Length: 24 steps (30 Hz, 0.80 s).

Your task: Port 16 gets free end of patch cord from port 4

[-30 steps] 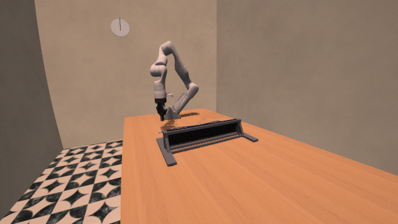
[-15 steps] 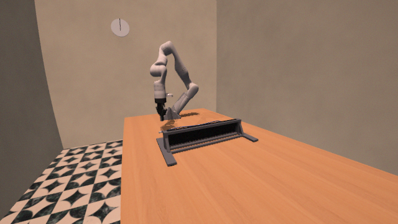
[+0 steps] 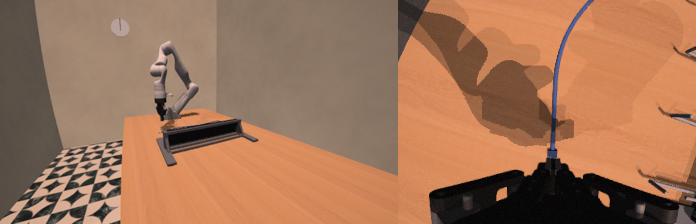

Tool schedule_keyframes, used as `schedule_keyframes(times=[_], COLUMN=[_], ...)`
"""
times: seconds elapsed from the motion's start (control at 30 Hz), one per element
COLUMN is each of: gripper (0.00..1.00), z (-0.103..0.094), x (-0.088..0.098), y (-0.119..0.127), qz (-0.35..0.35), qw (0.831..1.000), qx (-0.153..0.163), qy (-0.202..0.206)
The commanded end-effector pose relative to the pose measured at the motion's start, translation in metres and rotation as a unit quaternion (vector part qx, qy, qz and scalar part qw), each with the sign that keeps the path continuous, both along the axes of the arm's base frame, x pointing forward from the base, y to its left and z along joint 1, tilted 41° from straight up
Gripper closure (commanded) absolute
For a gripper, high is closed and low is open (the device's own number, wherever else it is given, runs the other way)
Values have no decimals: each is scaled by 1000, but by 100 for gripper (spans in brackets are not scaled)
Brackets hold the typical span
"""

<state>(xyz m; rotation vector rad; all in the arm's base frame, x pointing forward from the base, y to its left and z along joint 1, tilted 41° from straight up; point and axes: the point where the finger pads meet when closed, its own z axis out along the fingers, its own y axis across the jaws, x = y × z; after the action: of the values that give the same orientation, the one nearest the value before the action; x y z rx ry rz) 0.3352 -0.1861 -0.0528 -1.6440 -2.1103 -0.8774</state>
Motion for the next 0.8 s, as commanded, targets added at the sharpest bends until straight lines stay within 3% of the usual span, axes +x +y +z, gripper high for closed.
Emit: schedule_keyframes(times=[0.0, 0.77], gripper=[100, 100], z=[-1, -7], x=[-3, -1], y=[-1, -8], qz=[8, 7], qw=[1000, 1000], qx=[-5, -5], qy=[1, 1])
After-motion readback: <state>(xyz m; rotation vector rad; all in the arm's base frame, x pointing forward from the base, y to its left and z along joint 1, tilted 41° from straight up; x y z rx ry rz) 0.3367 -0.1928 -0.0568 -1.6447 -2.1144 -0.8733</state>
